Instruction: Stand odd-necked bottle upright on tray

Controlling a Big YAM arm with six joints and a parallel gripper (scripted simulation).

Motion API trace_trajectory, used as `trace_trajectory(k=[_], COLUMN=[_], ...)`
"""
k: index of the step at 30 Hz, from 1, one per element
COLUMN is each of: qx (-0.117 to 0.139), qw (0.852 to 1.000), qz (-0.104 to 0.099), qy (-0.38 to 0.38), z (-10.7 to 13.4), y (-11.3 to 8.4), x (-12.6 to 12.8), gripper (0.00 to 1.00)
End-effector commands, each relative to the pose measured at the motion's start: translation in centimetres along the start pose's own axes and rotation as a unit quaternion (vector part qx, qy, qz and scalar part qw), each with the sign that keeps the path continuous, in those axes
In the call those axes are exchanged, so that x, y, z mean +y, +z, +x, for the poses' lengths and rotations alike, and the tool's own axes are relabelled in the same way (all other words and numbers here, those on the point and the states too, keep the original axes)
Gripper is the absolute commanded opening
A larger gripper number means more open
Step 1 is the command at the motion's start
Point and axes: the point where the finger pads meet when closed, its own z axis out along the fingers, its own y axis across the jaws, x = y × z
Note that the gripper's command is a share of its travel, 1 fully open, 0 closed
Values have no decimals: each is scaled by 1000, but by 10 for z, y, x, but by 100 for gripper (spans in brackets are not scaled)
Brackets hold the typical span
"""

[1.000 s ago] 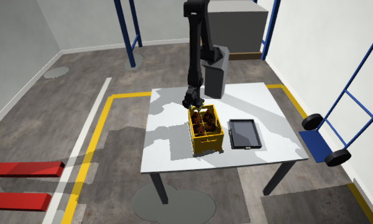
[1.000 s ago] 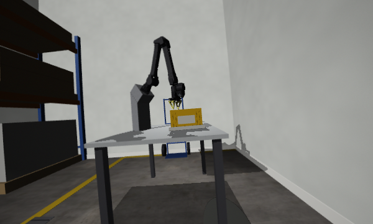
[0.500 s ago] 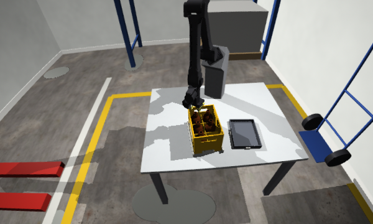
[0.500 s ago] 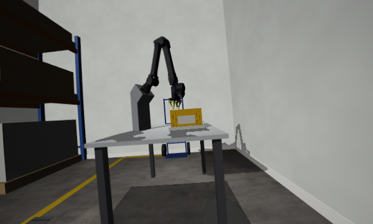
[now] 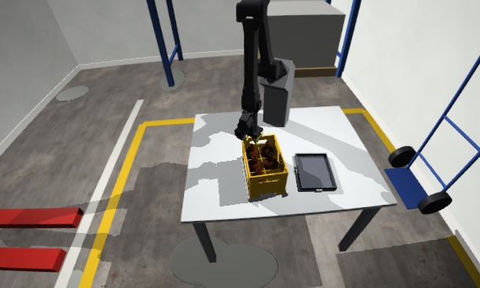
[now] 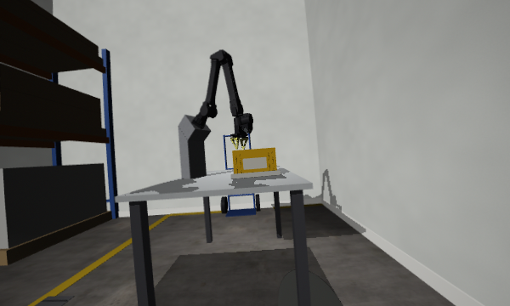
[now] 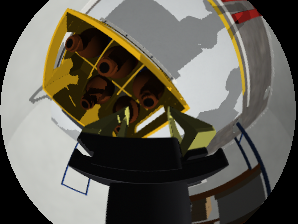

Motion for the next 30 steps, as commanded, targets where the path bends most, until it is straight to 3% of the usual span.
trace_trajectory(k=[1,30], qx=[-6,-2], qw=[1000,1000], qz=[2,3], qy=[0,-1], z=[-8,-6], y=[2,3], x=[-3,-4], gripper=[61,61])
